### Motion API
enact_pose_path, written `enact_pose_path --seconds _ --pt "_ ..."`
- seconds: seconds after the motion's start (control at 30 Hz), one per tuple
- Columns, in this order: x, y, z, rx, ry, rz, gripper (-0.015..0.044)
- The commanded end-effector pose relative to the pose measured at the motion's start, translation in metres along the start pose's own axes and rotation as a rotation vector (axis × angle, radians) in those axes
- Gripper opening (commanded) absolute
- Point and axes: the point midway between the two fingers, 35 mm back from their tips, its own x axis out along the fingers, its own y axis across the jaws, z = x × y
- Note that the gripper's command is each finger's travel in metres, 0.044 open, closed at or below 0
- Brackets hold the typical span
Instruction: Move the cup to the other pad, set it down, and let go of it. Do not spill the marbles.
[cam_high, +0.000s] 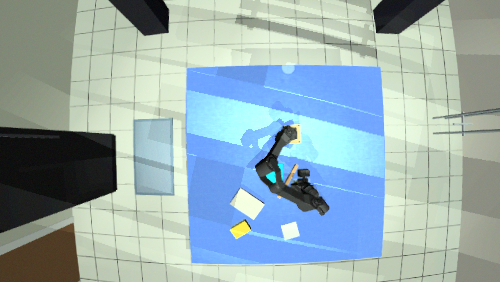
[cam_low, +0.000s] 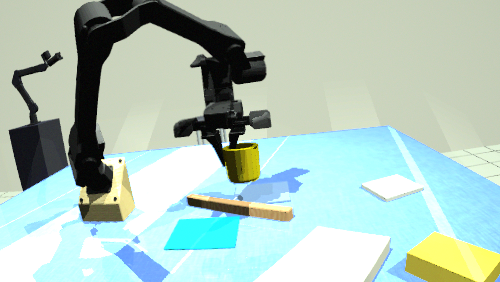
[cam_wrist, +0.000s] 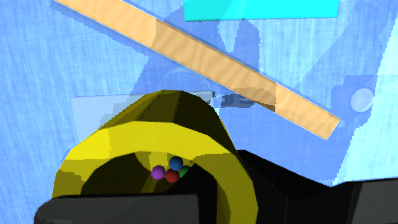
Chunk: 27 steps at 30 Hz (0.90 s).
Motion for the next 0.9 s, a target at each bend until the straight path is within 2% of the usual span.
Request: enact_pose_path --seconds 0.0,0.87 --pt "0.000 -0.004 0.008 -0.002 -0.004 0.000 0.0000" --pt "-0.002 -0.026 0.052 -0.003 -0.006 -0.001 0.0000"
